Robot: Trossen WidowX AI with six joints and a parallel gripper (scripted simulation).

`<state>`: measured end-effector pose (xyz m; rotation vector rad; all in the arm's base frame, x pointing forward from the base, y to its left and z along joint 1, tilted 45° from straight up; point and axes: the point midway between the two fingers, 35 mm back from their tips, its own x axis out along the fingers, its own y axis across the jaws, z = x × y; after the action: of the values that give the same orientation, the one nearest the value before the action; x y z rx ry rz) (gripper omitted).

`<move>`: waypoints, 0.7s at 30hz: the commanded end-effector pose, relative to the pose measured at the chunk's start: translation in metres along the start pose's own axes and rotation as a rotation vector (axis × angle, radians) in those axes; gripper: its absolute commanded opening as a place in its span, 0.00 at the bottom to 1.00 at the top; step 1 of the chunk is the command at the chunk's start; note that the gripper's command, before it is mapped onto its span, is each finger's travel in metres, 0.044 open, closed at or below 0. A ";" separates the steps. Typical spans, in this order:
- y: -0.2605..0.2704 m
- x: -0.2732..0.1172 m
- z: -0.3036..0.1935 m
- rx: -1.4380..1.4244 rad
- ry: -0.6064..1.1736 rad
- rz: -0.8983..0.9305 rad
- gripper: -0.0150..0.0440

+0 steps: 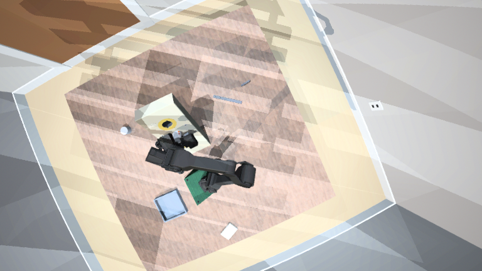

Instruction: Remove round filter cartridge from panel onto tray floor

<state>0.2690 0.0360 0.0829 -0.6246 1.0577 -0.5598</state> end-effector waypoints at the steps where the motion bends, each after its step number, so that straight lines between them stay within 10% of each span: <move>1: -0.001 -0.005 0.011 0.010 -0.014 -0.002 0.25; 21: 0.002 -0.096 0.015 0.008 -0.011 0.000 0.25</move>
<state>0.2507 0.0982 0.1382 -0.6274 1.0492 -0.5584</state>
